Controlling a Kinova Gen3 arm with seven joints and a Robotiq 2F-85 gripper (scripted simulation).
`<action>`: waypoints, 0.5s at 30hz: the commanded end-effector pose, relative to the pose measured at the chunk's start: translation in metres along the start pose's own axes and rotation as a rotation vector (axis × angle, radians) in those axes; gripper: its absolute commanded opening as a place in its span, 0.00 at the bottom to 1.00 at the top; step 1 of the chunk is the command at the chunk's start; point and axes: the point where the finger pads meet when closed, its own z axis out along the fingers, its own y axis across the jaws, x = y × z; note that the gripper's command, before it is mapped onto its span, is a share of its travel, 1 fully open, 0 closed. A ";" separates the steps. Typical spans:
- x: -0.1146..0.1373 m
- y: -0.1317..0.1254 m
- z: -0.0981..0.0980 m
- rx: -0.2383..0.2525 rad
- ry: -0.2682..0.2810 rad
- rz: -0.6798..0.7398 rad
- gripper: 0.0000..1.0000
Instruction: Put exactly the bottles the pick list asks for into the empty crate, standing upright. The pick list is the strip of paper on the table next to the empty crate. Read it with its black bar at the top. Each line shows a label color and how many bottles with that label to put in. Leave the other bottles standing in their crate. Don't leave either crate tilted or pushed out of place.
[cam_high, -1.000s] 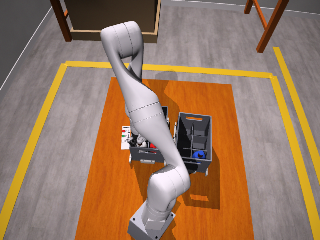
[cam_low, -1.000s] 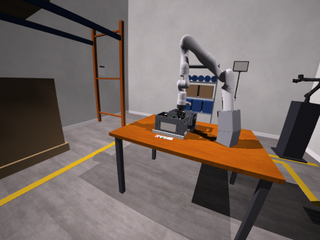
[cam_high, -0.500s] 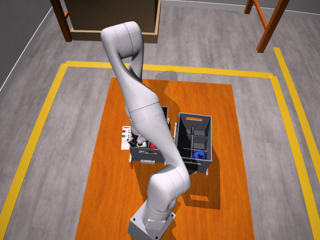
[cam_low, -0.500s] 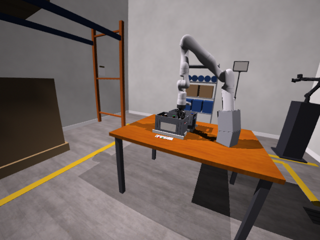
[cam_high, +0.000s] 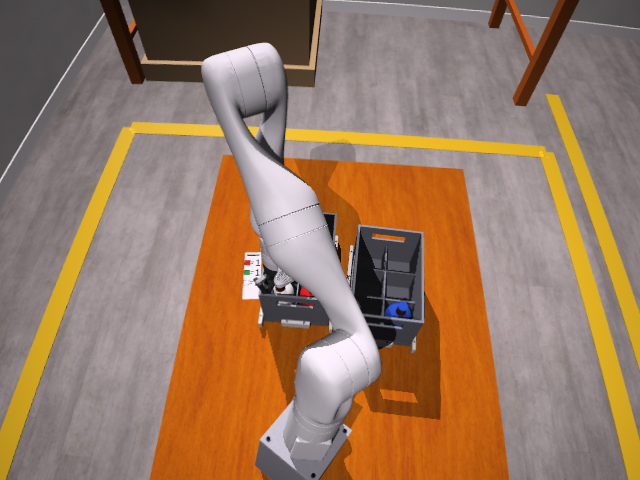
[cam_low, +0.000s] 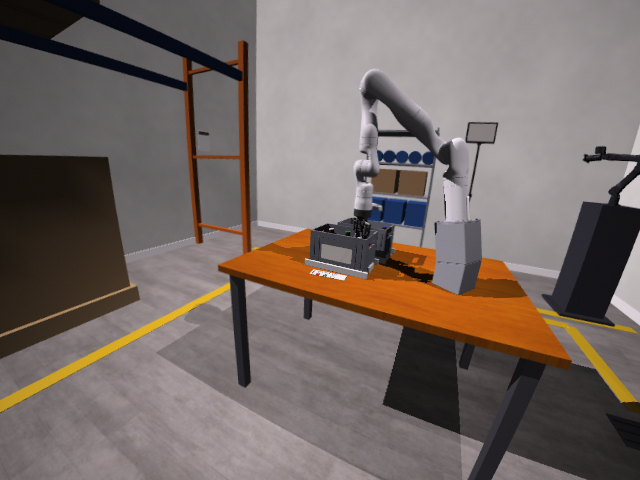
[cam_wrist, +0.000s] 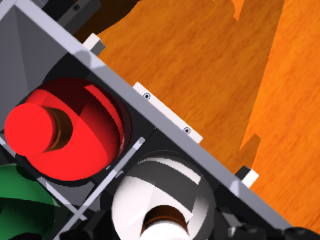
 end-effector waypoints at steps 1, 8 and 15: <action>-0.001 0.000 0.000 0.000 -0.001 0.000 0.67; 0.000 0.000 -0.003 0.000 -0.001 0.000 0.67; 0.000 0.000 -0.019 0.000 -0.001 0.000 0.67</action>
